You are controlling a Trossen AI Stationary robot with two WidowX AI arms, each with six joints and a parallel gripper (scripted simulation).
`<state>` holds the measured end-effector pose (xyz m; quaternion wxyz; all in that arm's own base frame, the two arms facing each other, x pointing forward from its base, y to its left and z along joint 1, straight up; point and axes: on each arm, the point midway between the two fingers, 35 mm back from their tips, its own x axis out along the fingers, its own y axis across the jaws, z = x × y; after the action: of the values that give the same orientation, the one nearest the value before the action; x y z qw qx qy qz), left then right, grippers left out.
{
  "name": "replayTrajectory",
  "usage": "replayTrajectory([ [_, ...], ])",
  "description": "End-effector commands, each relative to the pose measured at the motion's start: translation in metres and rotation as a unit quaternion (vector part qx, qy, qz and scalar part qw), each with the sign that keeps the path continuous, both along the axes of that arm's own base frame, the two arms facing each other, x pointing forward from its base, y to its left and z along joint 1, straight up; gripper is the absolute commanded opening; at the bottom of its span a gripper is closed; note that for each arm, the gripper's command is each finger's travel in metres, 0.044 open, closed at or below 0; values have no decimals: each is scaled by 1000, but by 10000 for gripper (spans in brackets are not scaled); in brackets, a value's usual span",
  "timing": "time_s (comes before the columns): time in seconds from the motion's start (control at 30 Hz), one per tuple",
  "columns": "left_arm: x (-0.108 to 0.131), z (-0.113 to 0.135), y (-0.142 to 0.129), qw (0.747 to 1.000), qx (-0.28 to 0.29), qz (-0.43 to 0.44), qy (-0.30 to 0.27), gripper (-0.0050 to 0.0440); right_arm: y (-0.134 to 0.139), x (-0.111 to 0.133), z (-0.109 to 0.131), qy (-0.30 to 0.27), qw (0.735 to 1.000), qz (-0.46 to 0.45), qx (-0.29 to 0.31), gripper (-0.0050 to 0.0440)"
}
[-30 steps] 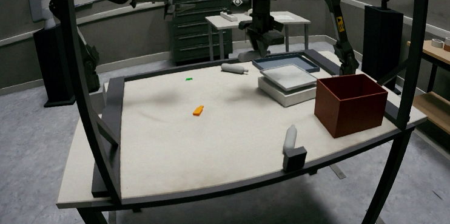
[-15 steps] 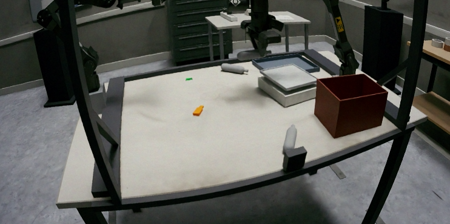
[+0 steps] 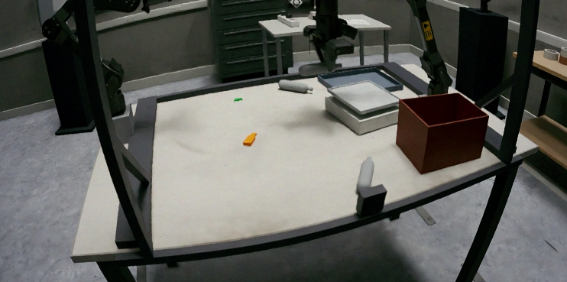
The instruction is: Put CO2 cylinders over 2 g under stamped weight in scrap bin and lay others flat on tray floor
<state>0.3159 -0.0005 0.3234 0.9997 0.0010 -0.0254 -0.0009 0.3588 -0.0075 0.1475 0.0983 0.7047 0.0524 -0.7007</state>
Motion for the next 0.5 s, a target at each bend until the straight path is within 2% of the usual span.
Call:
replayTrajectory([
  [0.0,-2,7,1,1000,-1,1,-9,440,0,4,13,-21,1000,-3,2,-50],
  [0.17,-1,12,1,1000,4,-1,-9,440,0,-4,13,-20,1000,-3,2,-50],
  [0.27,1,7,1,1000,15,-10,13,440,0,-13,11,-20,1000,-3,2,-50],
  [0.4,1,-2,0,995,47,-45,78,440,1,-38,7,-19,1000,-3,2,-50],
  [0.47,-1,3,0,991,65,-69,96,440,1,-55,4,-19,1000,-2,2,-50],
])
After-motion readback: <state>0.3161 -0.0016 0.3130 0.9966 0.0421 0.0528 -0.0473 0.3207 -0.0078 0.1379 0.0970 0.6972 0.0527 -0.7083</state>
